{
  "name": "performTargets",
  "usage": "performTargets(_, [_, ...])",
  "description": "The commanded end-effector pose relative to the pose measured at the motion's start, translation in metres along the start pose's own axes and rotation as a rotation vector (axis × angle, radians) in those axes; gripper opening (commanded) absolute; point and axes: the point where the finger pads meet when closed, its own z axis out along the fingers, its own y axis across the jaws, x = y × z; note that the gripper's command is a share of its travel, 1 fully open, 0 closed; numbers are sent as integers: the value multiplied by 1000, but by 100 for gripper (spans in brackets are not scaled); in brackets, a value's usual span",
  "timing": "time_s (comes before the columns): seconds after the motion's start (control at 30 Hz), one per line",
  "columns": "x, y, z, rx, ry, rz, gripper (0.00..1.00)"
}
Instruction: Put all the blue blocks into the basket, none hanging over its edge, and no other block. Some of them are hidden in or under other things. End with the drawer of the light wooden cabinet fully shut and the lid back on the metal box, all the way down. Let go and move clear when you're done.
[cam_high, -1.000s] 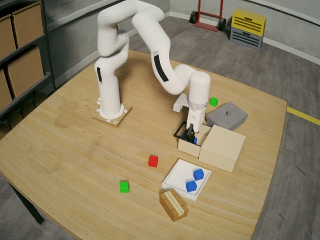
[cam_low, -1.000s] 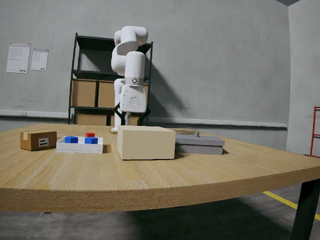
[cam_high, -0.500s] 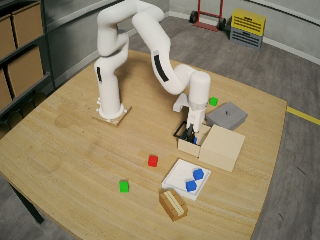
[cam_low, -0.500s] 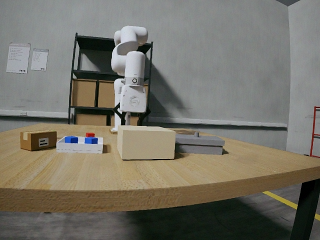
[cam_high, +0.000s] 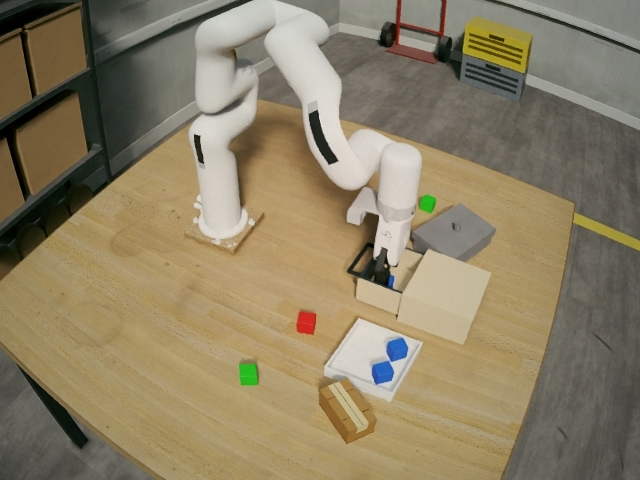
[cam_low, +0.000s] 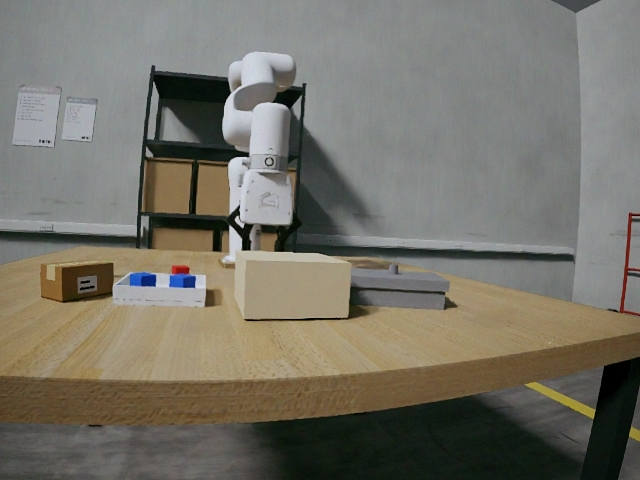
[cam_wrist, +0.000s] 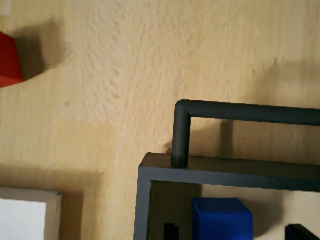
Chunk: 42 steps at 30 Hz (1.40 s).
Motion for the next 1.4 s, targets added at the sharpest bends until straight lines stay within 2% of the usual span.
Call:
performTargets(0.0, [-2,0,0,0,-4,0,62])
performTargets(1.37, [-2,0,38,0,-4,0,62])
